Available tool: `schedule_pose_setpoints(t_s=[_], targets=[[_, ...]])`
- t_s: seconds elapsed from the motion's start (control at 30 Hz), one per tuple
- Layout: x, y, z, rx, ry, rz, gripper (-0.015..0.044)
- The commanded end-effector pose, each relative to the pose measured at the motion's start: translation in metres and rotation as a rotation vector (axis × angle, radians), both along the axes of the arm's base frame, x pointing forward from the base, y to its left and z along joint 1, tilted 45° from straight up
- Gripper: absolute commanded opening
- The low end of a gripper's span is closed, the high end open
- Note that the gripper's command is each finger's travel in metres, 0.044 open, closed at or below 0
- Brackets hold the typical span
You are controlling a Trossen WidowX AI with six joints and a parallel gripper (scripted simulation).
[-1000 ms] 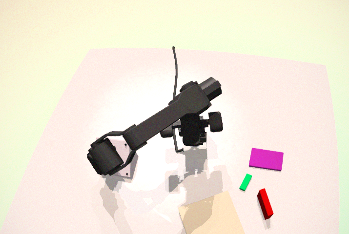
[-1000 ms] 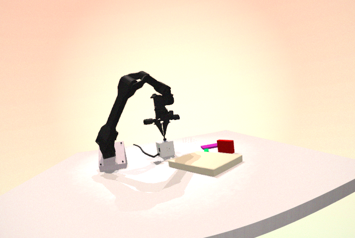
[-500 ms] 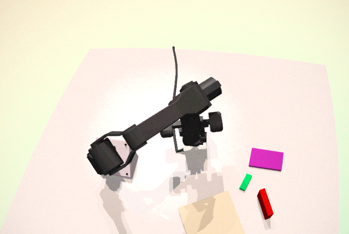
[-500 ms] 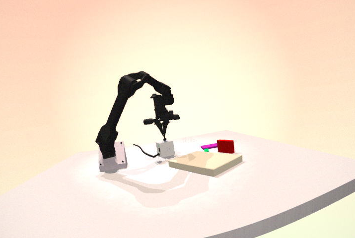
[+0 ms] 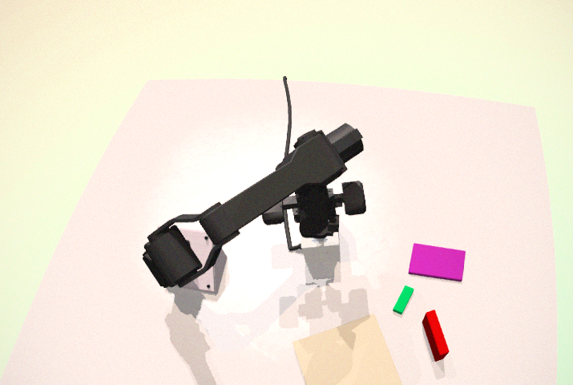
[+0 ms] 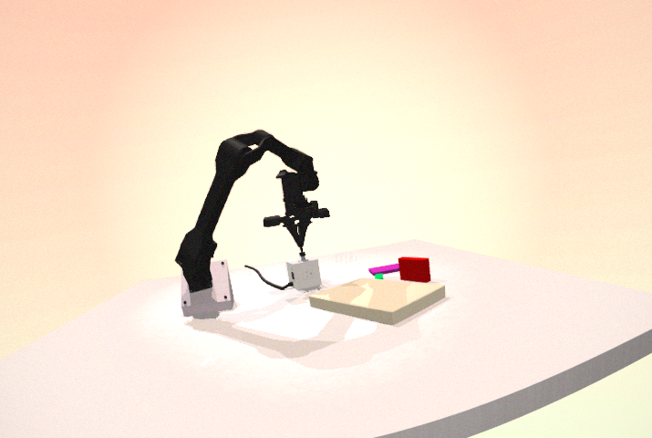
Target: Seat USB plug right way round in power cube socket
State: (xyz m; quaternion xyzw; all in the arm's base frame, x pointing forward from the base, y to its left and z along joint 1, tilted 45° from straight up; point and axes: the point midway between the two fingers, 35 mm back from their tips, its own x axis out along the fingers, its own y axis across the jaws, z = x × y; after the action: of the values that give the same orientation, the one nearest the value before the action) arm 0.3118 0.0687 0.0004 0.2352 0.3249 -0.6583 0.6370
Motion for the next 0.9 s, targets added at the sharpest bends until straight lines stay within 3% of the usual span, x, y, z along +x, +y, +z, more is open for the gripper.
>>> schedule_pose_setpoints(t_s=[0.0, 0.87], targets=[[0.000, 0.002, 0.002, 0.003, -0.001, -0.005, 0.0000], [0.001, 0.014, 0.015, 0.003, 0.000, -0.005, 0.0000]])
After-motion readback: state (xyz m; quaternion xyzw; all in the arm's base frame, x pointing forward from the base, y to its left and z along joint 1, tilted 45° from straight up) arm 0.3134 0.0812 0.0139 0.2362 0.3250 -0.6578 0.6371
